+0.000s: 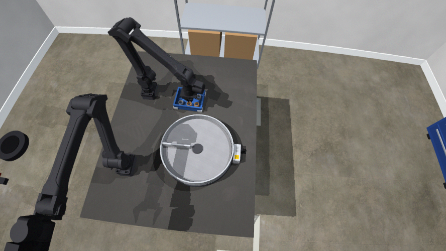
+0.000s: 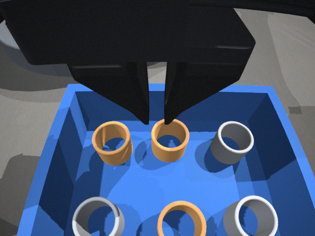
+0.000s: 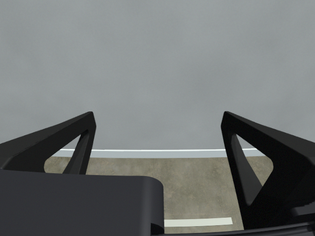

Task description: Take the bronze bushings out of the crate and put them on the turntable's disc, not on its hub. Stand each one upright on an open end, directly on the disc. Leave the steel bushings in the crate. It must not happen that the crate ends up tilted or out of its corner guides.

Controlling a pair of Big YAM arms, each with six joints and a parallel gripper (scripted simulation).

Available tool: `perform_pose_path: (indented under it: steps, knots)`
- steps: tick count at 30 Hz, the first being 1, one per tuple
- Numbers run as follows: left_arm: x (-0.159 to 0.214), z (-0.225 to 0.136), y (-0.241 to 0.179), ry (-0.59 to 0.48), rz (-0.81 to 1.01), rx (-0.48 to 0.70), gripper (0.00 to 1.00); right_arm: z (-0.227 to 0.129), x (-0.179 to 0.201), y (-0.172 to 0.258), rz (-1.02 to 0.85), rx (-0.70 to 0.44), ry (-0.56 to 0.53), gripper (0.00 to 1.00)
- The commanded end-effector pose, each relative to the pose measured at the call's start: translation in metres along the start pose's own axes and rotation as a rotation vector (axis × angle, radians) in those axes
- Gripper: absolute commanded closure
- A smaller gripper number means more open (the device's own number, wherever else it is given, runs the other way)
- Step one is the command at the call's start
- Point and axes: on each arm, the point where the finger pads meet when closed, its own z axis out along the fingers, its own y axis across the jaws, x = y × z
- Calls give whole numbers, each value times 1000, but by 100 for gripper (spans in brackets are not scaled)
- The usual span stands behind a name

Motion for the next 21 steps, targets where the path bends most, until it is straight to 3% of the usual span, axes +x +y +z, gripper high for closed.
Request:
perform_pose_path:
  steps: [1, 21]
  knots:
    - [7, -15, -19, 11, 2, 50, 87, 1, -50, -1, -10, 5, -93, 0]
    - [8, -19, -25, 13, 2, 57, 87, 1, -50, -1, -10, 5, -93, 0]
